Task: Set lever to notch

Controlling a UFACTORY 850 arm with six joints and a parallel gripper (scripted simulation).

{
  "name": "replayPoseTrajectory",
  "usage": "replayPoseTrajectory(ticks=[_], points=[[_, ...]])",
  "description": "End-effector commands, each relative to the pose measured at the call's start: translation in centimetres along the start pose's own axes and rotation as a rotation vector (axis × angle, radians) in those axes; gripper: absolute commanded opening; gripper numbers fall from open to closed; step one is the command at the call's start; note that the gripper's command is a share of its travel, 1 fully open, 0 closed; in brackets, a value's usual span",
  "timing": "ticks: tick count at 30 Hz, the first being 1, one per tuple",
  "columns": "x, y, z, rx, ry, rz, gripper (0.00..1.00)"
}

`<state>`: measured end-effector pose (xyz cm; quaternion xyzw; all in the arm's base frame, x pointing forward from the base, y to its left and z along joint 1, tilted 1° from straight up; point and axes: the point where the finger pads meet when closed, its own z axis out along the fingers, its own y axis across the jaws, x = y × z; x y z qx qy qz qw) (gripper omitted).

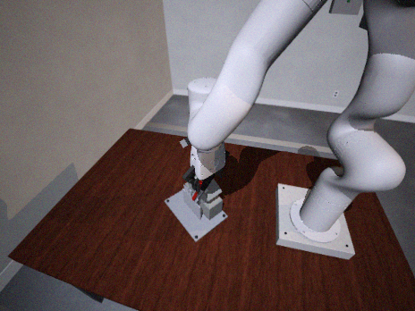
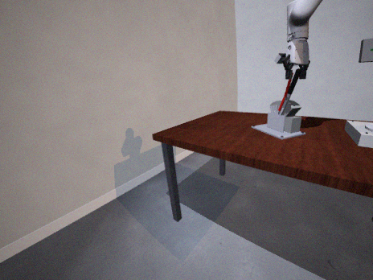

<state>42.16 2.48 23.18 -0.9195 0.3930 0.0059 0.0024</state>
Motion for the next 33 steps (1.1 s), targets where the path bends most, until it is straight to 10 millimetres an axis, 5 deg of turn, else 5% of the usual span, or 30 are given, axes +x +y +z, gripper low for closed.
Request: replayPoseTrajectory(ticks=[1, 16, 17, 33], points=[[0.05, -0.06, 0.04, 0.001, 0.001, 0.000, 0.99], [0.05, -0.06, 0.06, 0.001, 0.001, 0.000, 0.99], [0.05, -0.06, 0.06, 0.001, 0.001, 0.000, 0.00], [0.05, -0.06, 0.06, 0.001, 0.001, 0.000, 0.00]])
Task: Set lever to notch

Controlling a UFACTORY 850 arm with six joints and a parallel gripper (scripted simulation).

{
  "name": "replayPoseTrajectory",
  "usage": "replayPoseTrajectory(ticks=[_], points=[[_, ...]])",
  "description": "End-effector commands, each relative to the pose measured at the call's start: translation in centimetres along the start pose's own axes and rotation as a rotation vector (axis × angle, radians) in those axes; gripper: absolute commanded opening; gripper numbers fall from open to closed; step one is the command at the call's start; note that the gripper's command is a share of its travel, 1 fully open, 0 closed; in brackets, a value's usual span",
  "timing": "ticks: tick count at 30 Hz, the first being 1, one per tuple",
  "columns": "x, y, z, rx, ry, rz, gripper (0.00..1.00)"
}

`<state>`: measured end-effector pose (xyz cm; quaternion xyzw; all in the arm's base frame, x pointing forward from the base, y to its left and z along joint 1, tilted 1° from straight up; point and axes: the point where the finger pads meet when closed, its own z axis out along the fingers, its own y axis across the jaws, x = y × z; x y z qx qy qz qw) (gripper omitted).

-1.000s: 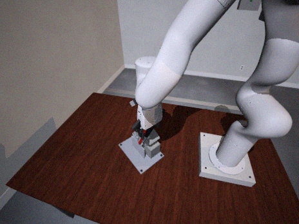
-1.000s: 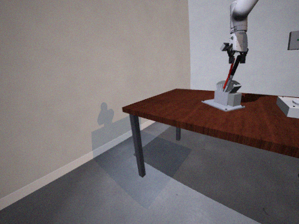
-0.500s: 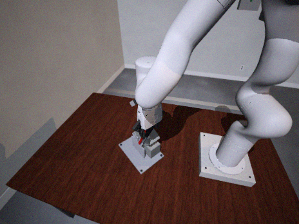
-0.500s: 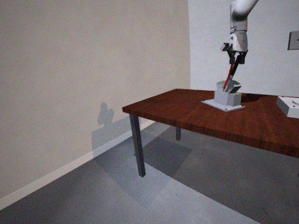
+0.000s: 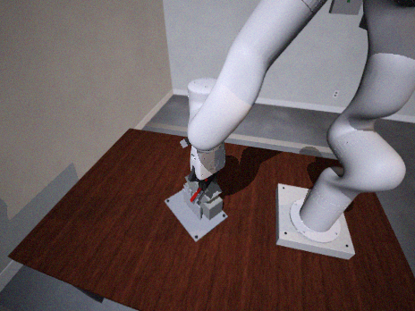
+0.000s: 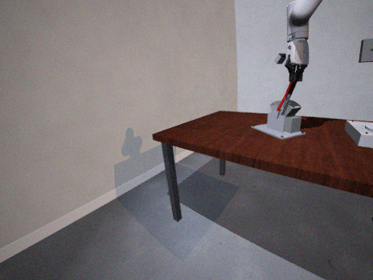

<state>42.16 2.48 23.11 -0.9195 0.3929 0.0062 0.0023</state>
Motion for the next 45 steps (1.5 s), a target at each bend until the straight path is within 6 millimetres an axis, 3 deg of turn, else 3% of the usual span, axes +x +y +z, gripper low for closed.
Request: replayPoseTrajectory(ticks=[1, 45], points=[[0.05, -0.06, -0.01, 0.002, 0.002, 0.000, 0.00], [0.87, -0.06, -0.33, 0.002, 0.002, 0.000, 0.00]])
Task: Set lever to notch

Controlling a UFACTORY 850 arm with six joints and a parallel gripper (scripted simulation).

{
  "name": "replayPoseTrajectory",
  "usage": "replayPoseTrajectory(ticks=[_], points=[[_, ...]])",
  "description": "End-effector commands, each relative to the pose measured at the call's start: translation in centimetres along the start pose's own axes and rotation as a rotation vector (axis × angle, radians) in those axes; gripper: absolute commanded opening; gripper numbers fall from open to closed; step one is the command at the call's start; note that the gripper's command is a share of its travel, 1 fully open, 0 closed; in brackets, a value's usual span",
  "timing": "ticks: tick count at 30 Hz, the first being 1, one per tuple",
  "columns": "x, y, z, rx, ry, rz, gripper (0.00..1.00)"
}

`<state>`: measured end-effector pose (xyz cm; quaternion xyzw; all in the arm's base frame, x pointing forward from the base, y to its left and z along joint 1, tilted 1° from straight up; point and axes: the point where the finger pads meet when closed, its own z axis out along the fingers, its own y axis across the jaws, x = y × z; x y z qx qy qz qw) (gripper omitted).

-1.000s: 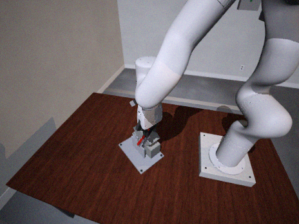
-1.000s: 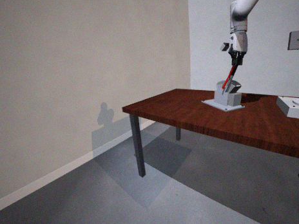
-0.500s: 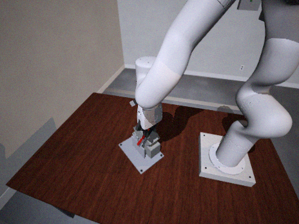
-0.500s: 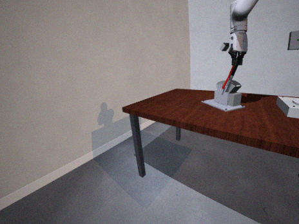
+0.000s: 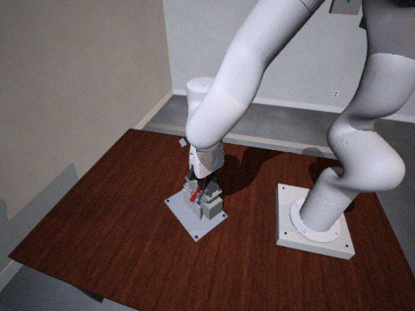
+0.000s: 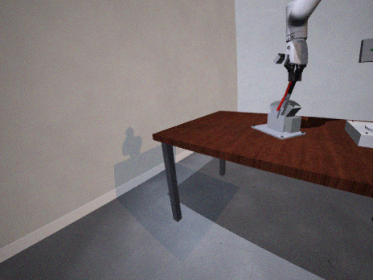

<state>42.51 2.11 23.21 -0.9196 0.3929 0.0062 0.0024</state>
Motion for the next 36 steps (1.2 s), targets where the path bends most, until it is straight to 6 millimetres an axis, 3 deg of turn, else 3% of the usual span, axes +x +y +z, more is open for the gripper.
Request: replayPoseTrajectory(ticks=[1, 36], points=[[0.5, -0.1, -0.3, 0.002, 0.002, 0.000, 0.00], [6.7, -0.1, -1.7, 0.002, 0.002, 0.000, 0.00]])
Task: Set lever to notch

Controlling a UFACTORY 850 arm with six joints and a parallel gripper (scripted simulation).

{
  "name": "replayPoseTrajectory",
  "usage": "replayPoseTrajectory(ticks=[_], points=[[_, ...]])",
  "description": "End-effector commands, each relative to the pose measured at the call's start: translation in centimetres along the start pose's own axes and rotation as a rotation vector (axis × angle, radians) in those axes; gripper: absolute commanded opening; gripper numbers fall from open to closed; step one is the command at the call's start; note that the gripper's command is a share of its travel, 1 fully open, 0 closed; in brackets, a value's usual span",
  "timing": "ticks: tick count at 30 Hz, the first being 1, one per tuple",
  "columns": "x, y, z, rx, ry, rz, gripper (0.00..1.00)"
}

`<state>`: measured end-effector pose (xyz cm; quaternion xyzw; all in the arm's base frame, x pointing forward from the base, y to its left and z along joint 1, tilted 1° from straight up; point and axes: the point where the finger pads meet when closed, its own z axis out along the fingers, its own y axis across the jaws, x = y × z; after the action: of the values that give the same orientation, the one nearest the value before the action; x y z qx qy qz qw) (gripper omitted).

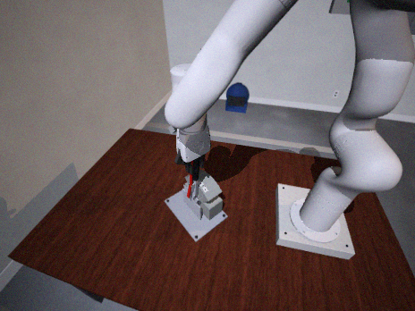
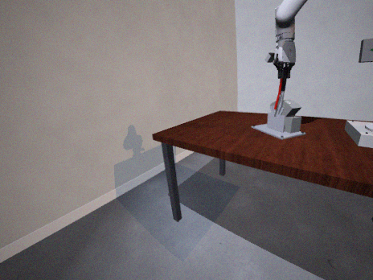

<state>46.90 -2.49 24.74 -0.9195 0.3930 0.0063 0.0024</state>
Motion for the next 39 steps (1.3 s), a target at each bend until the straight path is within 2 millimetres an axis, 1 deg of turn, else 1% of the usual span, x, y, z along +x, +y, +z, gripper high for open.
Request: replayPoseTrajectory(ticks=[1, 8, 31, 39], points=[[0.5, -0.1, -0.1, 0.002, 0.002, 0.000, 0.00], [0.9, -0.1, -0.2, 0.002, 0.002, 0.000, 0.00], [1.0, -0.1, -0.2, 0.002, 0.002, 0.000, 0.00], [1.9, -0.1, -0.2, 0.002, 0.002, 0.000, 0.00]])
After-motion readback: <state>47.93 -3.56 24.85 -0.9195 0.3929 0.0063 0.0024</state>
